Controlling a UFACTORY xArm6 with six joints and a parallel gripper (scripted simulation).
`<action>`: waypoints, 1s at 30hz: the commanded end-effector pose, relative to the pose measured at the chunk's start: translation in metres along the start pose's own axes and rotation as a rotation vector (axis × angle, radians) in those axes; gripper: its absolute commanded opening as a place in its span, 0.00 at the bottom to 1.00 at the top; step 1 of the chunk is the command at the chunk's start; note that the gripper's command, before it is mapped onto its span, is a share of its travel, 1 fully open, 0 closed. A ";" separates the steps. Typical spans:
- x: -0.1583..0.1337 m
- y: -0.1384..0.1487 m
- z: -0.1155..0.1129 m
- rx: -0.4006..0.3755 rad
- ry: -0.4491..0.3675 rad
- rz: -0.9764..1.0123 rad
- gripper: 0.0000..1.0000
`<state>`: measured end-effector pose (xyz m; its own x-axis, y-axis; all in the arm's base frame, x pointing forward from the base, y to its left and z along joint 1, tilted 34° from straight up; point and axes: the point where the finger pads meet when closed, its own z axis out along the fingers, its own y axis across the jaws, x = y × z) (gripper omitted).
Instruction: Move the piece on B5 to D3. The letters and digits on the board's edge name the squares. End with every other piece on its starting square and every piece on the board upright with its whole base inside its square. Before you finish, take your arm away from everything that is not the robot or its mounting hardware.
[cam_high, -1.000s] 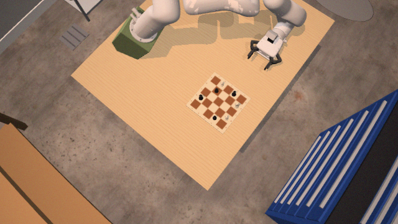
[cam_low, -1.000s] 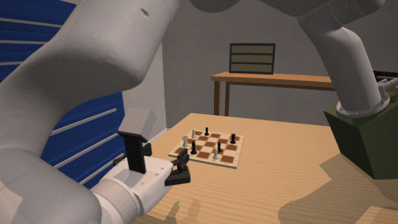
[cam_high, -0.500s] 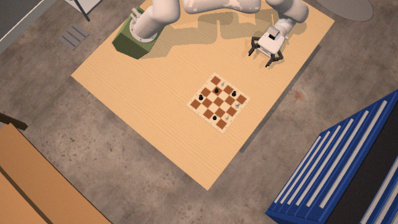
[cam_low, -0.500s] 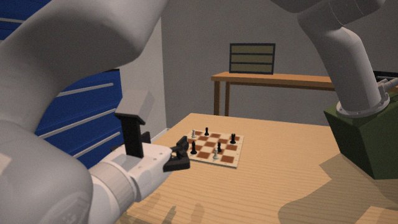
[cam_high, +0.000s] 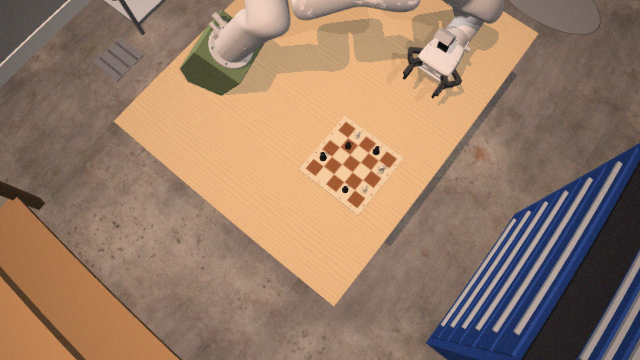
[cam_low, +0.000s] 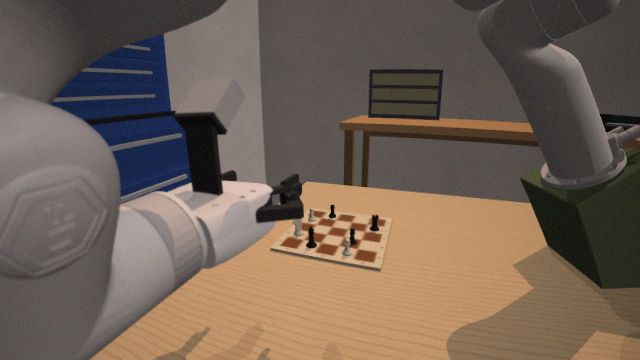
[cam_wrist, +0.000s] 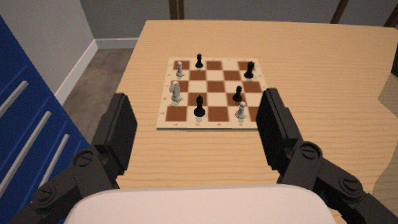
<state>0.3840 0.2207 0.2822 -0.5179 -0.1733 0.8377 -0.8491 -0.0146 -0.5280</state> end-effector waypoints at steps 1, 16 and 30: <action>0.000 0.000 0.002 -0.008 -0.007 0.003 1.00; -0.025 0.049 0.104 -0.525 -0.281 0.155 1.00; -0.031 0.101 0.136 -1.079 -0.438 0.535 1.00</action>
<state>0.3356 0.0971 0.1898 -0.8570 -0.2677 0.4403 -0.4235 0.8528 -0.3057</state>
